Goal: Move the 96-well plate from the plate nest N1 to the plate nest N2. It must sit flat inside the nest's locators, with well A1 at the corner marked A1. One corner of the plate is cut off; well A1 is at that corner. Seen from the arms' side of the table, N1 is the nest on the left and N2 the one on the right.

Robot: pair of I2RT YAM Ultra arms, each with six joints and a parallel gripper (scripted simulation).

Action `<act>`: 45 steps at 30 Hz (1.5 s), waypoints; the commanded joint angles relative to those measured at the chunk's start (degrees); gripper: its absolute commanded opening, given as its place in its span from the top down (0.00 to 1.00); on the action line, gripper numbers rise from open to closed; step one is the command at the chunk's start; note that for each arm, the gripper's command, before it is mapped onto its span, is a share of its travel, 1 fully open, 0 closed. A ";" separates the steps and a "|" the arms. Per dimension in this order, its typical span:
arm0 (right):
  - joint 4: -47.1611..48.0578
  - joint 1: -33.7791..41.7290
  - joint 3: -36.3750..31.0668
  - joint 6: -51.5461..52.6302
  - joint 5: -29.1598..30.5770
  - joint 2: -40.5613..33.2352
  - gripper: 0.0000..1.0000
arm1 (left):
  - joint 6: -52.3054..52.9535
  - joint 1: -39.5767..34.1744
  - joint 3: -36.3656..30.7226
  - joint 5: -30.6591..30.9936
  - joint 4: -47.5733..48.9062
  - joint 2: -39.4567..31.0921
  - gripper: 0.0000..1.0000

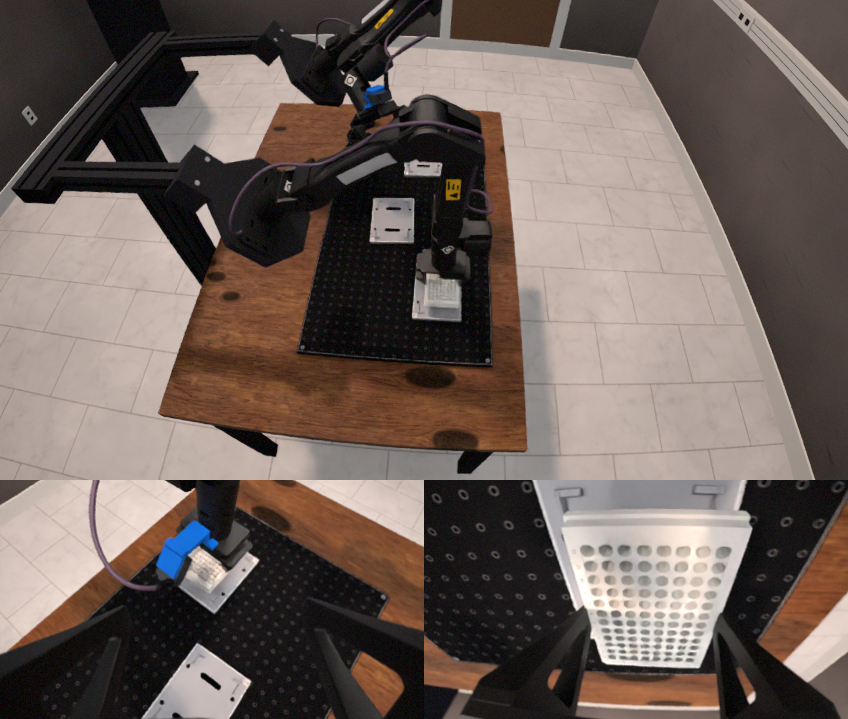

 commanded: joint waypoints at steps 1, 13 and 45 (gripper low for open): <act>0.15 -0.55 -0.99 -0.19 -1.09 0.71 0.21 | 0.50 -0.66 -0.47 0.21 0.26 0.49 0.00; 0.13 -0.02 -0.33 0.07 -0.01 0.21 0.21 | 0.50 -0.66 -0.47 0.21 0.26 0.49 0.00; 1.53 -0.90 2.77 -0.34 -0.96 5.95 0.21 | 0.50 -0.66 -0.47 0.21 0.26 0.49 0.00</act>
